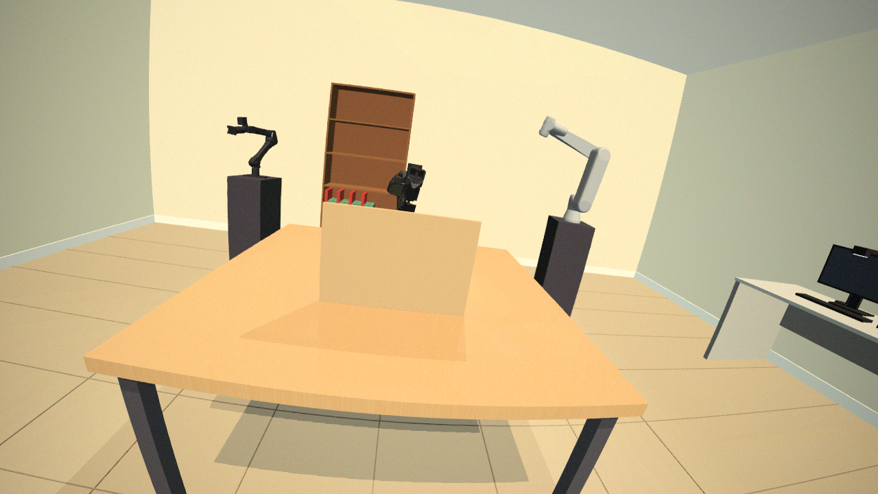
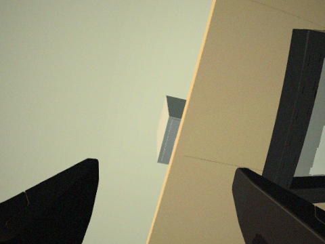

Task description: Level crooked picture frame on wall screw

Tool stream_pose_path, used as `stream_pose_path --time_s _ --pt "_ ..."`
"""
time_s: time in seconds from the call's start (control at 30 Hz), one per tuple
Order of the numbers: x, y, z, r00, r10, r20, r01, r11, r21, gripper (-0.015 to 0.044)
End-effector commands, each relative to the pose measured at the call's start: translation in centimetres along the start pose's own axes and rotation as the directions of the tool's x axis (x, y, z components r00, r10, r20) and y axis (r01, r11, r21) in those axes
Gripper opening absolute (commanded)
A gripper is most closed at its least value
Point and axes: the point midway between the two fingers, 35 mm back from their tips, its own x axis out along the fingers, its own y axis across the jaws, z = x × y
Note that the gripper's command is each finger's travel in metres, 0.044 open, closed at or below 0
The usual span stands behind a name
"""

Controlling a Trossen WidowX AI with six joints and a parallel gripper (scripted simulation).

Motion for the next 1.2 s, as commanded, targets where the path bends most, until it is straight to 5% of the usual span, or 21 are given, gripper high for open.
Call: stream_pose_path --time_s 0.0,1.17 --pt "0.0 -0.1 0.0 1.0 -0.001 0.004 0.001 1.0 -0.005 0.026" --pt "0.2 -1.8 -0.1 1.0 0.0 0.001 0.0 1.0 -0.002 0.026"
